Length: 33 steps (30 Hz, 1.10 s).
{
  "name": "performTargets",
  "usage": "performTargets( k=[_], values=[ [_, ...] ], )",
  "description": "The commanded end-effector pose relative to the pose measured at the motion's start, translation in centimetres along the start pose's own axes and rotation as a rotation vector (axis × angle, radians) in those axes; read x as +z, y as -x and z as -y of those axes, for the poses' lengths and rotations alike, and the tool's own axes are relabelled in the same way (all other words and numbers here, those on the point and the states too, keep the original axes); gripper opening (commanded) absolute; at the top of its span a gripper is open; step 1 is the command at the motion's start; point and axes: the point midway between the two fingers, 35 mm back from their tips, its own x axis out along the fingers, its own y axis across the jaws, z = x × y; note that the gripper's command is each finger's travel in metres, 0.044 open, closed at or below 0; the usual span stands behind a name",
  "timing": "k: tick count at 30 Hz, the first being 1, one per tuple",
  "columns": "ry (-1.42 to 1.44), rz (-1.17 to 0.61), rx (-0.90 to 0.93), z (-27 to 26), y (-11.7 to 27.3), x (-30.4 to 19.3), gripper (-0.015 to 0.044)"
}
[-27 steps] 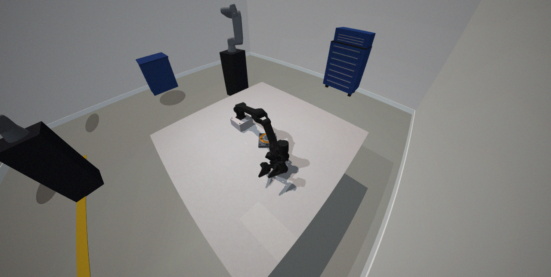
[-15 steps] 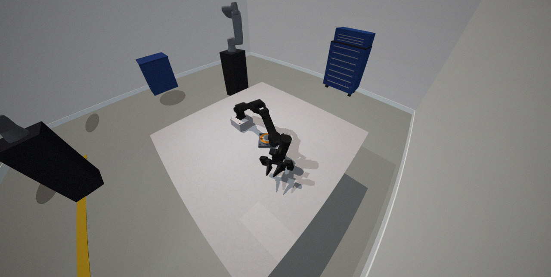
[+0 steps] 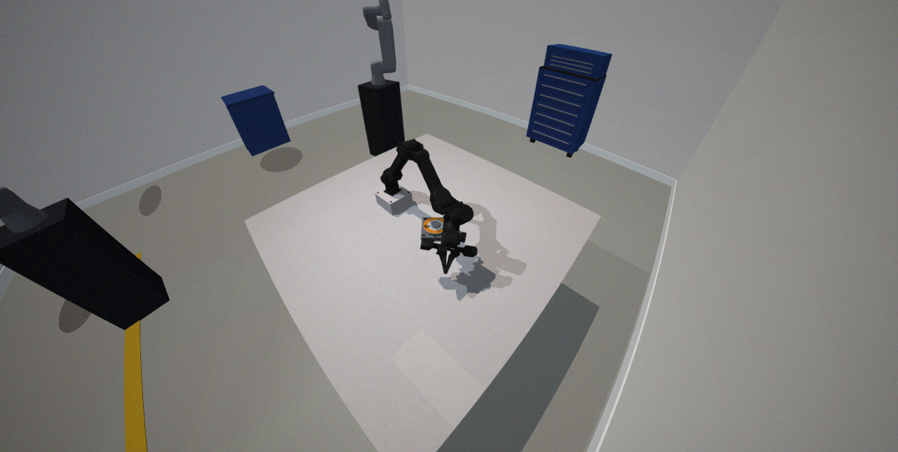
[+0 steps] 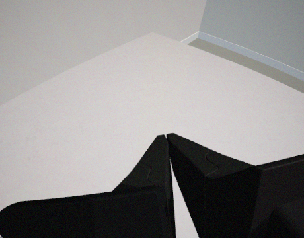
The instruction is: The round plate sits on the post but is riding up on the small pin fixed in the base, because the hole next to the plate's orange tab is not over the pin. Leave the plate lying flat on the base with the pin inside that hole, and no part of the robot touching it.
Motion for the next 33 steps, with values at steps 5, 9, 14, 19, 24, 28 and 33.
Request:
performTargets(
  k=[5,9,14,19,24,28,33],
  values=[
    [0.365,-0.394,0.245,2.5,7.8,-6.9,0.0],
    [0.444,-0.506,0.318,3.8,10.7,-9.0,0.0],
    [0.523,-0.64,0.405,5.5,14.2,-11.4,0.0],
    [0.609,-0.827,0.529,8.3,19.5,-14.5,0.0],
    [0.644,-0.966,0.62,10.5,23.0,-16.3,0.0],
    [0.653,-0.971,0.628,10.6,23.3,-16.3,0.0],
    [0.653,-0.971,0.628,10.5,23.2,-16.4,0.0]
  ],
)
